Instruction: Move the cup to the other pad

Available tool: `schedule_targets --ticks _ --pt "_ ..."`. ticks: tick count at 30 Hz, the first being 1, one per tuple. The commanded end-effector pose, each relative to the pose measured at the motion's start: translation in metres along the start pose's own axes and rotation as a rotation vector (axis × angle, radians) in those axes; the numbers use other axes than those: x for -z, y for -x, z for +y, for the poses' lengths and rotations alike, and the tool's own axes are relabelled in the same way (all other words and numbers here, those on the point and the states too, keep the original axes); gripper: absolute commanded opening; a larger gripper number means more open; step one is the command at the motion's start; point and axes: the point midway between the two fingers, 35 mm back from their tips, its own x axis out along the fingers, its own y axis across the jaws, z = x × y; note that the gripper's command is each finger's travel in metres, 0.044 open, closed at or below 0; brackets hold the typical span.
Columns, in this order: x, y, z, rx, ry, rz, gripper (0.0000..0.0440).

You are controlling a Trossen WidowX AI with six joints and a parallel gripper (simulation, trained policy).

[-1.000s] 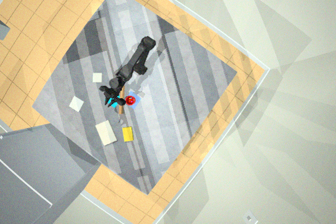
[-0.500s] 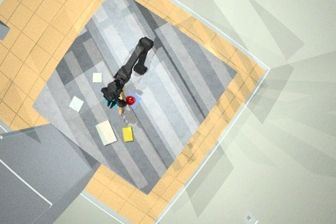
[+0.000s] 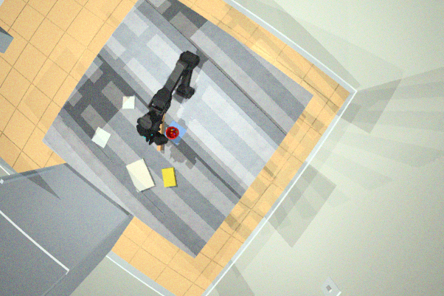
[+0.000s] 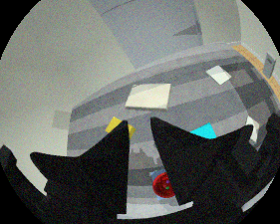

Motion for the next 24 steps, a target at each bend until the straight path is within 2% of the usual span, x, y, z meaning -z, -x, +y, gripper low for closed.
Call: schedule_targets --ticks 1,24 --pt "0.001 -0.002 0.005 0.001 -0.037 0.043 0.0101" --pt "0.029 -0.004 0.02 0.134 -0.286 0.343 0.0114"
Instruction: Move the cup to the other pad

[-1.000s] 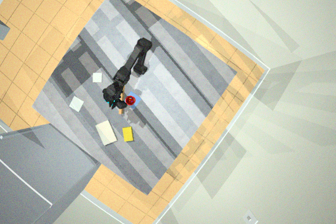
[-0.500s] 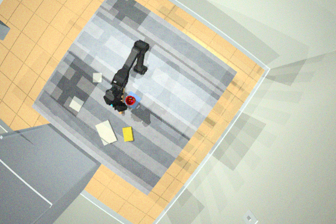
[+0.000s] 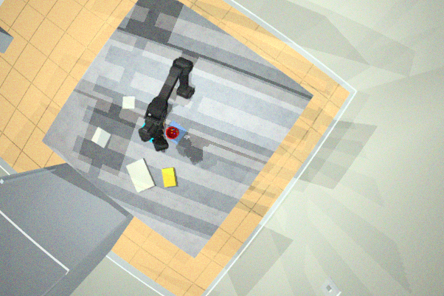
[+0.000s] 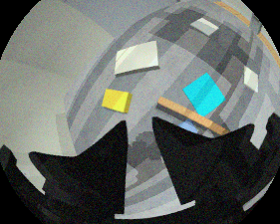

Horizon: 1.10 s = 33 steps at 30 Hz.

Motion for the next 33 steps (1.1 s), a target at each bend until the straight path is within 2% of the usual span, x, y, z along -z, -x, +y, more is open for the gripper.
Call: schedule_targets --ticks 1,33 --pt "0.003 -0.002 0.003 0.019 -0.032 0.04 0.0115" --pt "0.041 -0.022 -0.027 0.384 -0.201 0.325 0.0128"
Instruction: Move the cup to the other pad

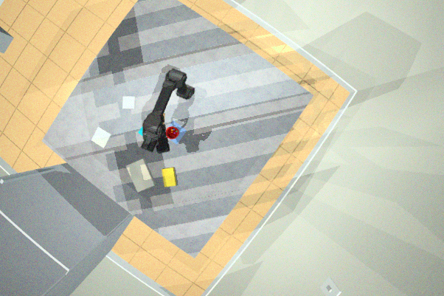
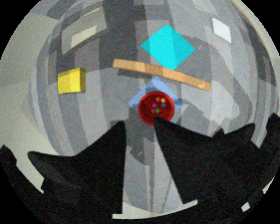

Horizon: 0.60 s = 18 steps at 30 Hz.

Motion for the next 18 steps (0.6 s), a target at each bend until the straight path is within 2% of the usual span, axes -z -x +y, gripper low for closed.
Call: schedule_targets --ticks 1,18 --pt "-0.001 -0.004 -0.003 0.041 -0.017 0.015 0.0129" --pt "0.004 -0.028 -0.025 0.206 -0.092 0.087 0.0137"
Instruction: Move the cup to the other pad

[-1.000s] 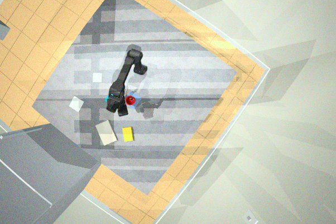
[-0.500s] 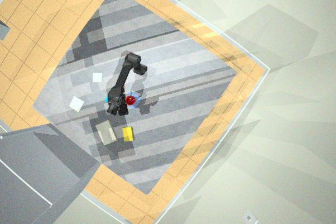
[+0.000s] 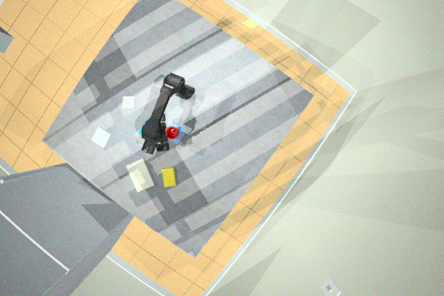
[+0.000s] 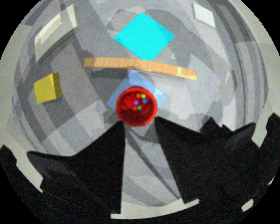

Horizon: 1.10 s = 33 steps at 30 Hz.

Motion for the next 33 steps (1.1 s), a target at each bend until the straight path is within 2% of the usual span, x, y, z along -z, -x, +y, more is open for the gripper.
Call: schedule_targets --ticks 1,33 --pt "0.0 -0.009 -0.004 0.042 -0.019 0.012 0.0137" --pt "0.013 -0.086 -0.023 0.227 -0.066 0.053 0.0156"
